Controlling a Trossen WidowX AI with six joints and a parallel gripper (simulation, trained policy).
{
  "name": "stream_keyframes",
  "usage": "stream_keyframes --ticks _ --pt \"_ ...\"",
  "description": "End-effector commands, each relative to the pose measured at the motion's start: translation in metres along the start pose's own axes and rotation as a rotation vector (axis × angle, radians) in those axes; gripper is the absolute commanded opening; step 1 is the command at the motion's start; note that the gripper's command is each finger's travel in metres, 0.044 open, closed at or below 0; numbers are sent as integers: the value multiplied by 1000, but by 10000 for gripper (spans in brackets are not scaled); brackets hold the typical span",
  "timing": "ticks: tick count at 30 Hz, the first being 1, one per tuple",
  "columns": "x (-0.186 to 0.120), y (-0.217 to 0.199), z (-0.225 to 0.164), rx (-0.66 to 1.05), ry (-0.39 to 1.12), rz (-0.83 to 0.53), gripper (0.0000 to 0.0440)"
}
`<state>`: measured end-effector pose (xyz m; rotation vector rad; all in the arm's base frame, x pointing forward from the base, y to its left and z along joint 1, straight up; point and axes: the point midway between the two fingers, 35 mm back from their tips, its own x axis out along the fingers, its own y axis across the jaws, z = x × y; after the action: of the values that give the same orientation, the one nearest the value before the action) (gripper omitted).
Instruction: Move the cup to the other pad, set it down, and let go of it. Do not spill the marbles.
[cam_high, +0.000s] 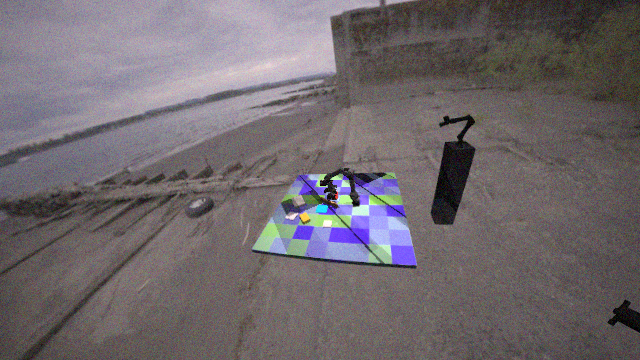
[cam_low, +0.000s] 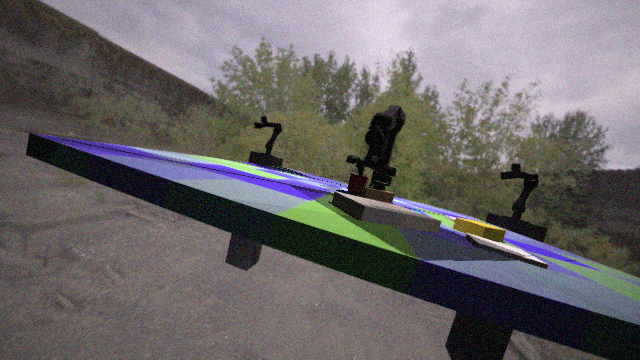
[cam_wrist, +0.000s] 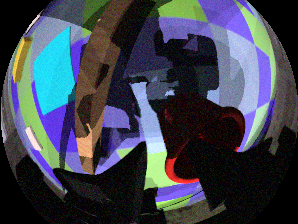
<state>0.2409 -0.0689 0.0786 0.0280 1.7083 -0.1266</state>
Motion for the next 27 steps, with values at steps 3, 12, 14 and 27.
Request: stream_keyframes --ticks 3,12,14,27 --pt "22 -1 -3 -90 21 17 153" --pt "33 -4 -3 -236 23 18 0" --pt "31 -5 -1 -260 13 17 0" --pt "9 -10 12 -400 -55 3 0"
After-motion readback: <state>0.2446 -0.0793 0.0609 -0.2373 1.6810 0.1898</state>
